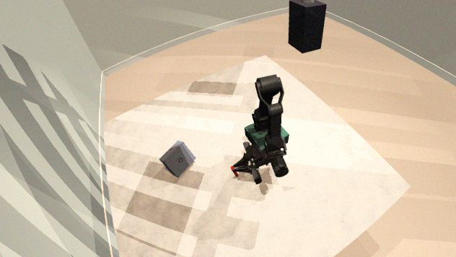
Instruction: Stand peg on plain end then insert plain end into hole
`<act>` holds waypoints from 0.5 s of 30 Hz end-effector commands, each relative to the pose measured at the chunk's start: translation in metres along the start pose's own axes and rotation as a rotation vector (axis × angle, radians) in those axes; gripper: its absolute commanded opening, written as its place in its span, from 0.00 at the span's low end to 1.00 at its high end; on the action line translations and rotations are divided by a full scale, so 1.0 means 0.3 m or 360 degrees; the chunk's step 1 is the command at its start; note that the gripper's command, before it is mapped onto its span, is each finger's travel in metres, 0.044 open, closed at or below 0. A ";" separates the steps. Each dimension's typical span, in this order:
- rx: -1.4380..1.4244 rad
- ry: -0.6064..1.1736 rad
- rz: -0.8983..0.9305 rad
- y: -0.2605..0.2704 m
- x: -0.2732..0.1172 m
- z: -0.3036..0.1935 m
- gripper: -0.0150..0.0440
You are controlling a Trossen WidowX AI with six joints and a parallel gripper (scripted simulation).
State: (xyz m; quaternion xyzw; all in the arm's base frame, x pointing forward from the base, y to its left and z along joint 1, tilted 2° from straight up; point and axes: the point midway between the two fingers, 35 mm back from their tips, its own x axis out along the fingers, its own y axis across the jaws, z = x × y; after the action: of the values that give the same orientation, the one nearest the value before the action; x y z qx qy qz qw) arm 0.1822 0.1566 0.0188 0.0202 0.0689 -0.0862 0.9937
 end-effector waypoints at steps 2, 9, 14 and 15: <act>0.0001 0.0000 0.0000 0.000 0.001 -0.007 0.34; 0.0010 0.0000 0.0001 0.002 0.001 -0.009 0.34; 0.0014 -0.0002 0.0000 0.002 -0.004 -0.008 0.34; 0.0014 -0.0002 -0.0001 0.002 -0.005 -0.008 0.34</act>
State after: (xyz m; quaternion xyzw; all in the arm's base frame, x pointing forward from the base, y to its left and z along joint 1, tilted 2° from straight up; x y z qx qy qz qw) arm 0.1815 0.1571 0.0173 0.0248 0.0678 -0.0872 0.9936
